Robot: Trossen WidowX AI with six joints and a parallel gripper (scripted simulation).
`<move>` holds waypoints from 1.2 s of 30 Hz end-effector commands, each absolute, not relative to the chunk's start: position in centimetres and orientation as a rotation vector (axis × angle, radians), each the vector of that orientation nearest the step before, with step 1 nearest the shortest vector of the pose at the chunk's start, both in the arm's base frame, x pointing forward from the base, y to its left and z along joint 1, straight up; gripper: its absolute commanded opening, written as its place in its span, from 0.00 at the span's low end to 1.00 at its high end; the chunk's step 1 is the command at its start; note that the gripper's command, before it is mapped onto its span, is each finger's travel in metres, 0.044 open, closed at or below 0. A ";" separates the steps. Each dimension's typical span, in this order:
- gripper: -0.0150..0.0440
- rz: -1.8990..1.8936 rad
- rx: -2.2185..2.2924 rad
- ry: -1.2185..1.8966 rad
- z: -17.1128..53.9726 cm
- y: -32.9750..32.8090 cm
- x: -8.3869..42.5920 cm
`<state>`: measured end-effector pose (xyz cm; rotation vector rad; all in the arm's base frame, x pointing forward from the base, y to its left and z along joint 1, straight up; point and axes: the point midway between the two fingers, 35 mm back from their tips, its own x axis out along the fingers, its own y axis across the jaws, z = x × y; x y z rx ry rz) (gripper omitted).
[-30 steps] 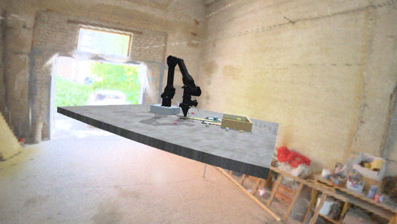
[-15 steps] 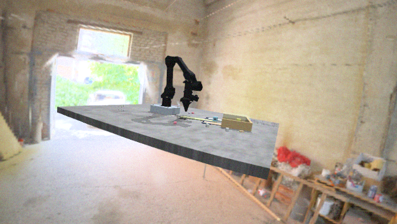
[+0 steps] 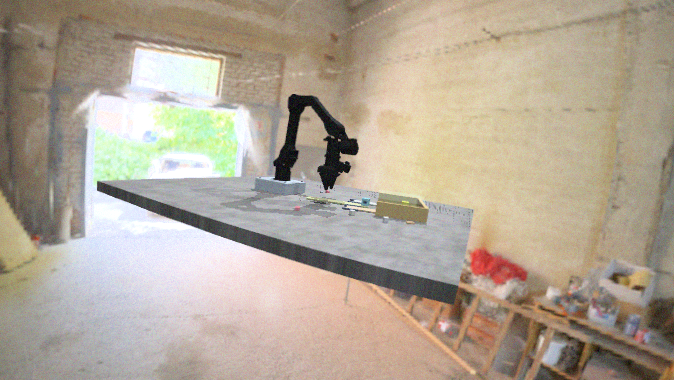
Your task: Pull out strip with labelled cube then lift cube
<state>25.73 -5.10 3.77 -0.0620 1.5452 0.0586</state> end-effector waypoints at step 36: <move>1.00 0.054 -0.057 1.537 6.1 -1.6 41.3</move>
